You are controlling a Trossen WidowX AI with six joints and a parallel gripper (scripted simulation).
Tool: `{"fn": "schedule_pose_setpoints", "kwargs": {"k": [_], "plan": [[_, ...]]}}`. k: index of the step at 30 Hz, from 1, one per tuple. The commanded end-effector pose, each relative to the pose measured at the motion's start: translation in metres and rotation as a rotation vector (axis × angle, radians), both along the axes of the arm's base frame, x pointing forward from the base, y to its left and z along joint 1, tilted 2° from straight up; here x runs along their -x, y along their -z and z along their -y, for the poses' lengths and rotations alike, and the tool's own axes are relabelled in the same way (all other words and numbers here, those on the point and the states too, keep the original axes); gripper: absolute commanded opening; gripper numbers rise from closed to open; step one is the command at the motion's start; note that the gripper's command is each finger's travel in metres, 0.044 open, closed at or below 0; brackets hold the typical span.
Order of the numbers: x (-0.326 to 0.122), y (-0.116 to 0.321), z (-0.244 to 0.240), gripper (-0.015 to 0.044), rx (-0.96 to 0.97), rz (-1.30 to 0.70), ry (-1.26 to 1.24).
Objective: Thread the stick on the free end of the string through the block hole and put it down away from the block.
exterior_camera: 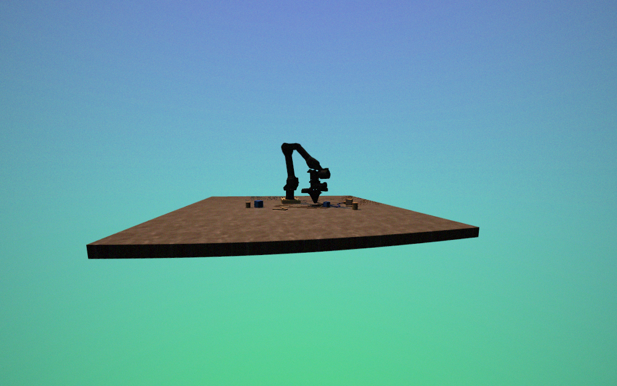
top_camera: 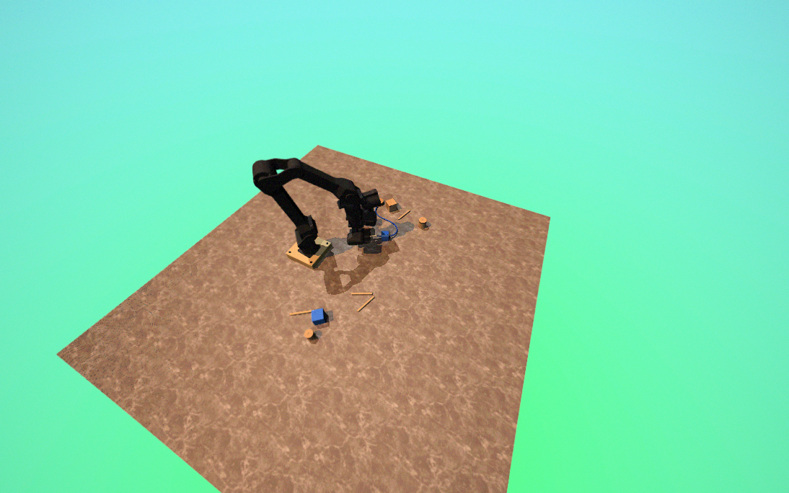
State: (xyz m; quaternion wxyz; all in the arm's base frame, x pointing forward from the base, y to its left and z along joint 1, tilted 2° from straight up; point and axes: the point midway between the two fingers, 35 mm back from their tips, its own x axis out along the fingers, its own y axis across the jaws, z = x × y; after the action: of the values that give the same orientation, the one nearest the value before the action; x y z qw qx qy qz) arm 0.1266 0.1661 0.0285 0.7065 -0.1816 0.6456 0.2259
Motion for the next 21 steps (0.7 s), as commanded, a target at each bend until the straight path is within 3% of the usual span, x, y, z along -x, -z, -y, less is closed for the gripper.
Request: {"fn": "schedule_pose_setpoints", "kwargs": {"k": [1,21], "plan": [[0.005,0.002,0.004,0.0000,0.005,-0.008,0.006],[0.019,0.001,0.011,0.0000,0.002,-0.010,0.004]]}}
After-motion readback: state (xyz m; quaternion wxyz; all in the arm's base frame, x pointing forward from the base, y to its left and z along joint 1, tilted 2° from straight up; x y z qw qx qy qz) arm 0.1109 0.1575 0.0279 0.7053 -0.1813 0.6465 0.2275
